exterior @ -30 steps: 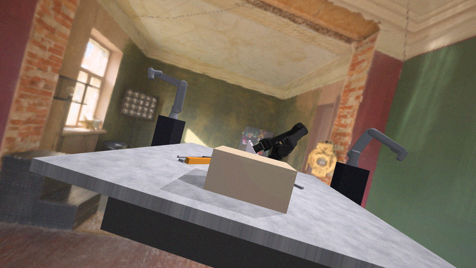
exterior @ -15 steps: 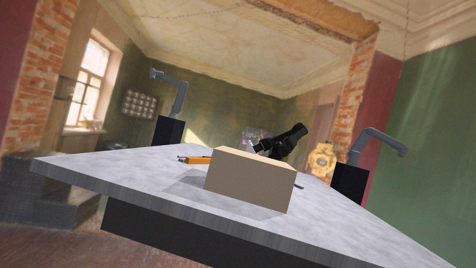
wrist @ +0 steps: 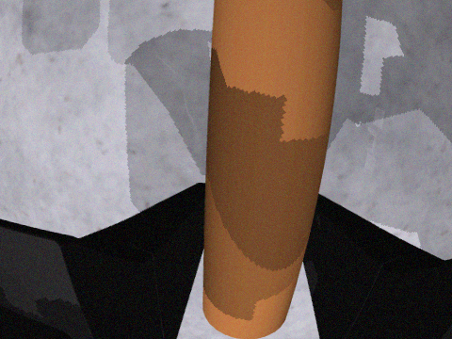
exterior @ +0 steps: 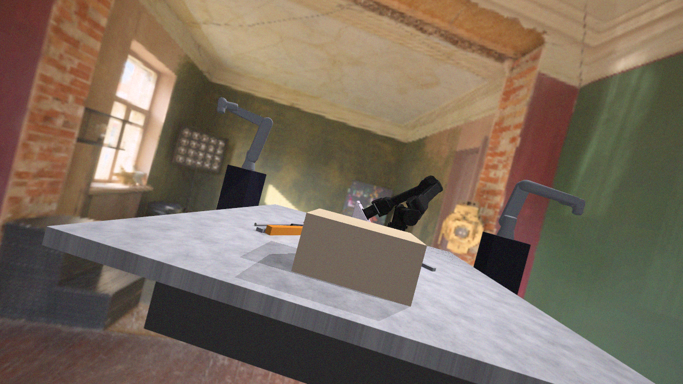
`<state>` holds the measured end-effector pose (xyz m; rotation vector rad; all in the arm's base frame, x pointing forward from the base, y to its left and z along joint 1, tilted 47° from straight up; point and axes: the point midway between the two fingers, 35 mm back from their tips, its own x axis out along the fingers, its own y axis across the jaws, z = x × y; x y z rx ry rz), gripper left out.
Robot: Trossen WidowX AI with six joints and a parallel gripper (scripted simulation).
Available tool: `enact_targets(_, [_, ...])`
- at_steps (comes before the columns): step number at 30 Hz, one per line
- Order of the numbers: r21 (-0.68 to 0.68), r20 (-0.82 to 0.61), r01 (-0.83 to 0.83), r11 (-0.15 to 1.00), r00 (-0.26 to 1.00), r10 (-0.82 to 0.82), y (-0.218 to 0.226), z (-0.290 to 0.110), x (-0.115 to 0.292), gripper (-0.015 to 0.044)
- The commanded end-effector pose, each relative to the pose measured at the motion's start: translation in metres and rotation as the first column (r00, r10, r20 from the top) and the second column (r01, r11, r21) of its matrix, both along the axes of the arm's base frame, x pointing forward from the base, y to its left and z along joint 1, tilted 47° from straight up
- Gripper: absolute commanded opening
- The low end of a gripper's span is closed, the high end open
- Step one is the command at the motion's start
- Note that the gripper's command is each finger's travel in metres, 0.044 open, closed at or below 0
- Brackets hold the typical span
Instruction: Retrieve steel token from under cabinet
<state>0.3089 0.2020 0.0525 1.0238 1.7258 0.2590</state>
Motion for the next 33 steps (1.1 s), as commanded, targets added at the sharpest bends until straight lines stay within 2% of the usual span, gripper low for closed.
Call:
enact_targets(1, [-0.007, -0.001, -0.003, 1.0, 1.0, 0.003, 0.003, 0.002, -0.008, 0.0])
enact_targets(33, [-0.006, -0.002, -0.003, 1.0, 1.0, 0.003, 0.019, 0.023, -0.043, 0.0])
